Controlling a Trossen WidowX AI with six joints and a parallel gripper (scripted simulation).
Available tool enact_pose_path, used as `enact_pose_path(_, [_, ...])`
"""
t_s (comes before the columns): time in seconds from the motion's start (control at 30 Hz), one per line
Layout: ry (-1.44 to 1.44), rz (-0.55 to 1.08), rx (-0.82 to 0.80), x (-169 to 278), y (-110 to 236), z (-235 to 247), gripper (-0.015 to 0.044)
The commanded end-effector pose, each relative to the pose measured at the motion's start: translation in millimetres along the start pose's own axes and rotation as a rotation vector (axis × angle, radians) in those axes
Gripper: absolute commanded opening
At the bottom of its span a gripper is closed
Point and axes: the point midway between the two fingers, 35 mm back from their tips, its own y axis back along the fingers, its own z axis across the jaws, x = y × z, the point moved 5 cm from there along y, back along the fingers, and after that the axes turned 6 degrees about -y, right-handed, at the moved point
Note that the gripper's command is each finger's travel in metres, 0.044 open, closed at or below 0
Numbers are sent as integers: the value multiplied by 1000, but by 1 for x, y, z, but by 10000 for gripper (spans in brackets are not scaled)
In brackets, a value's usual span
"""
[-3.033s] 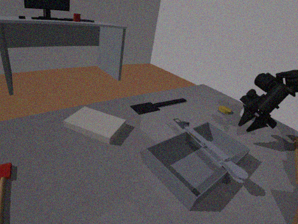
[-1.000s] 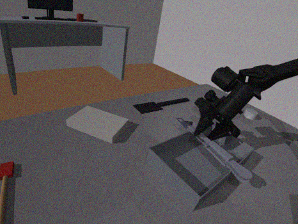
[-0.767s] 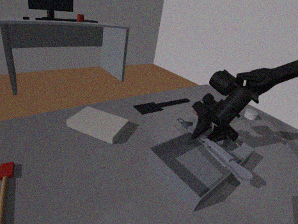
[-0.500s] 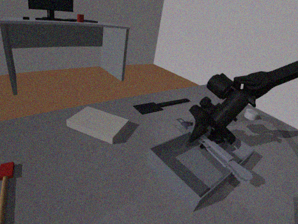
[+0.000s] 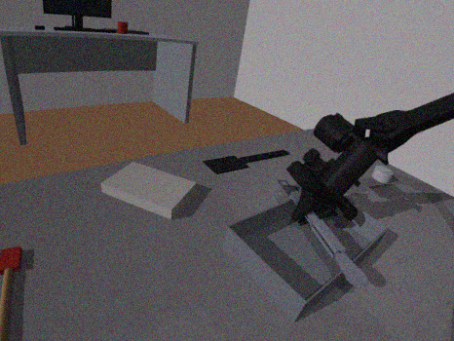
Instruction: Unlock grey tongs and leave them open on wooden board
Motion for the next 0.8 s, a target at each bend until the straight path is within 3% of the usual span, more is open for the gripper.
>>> enact_pose_path(0.0, [-1, -1, 2, 0, 0, 0, 69])
enact_pose_path(0.17, [-1, -1, 2, 0, 0, 0, 35])
enact_pose_path(0.4, [0, 0, 1, 0, 7, 5, -148])
enact_pose_path(0.6, [2, 1, -6, 3, 64, 37, -150])
enact_pose_path(0.77, [2, 1, -7, 4, 67, 38, -150])
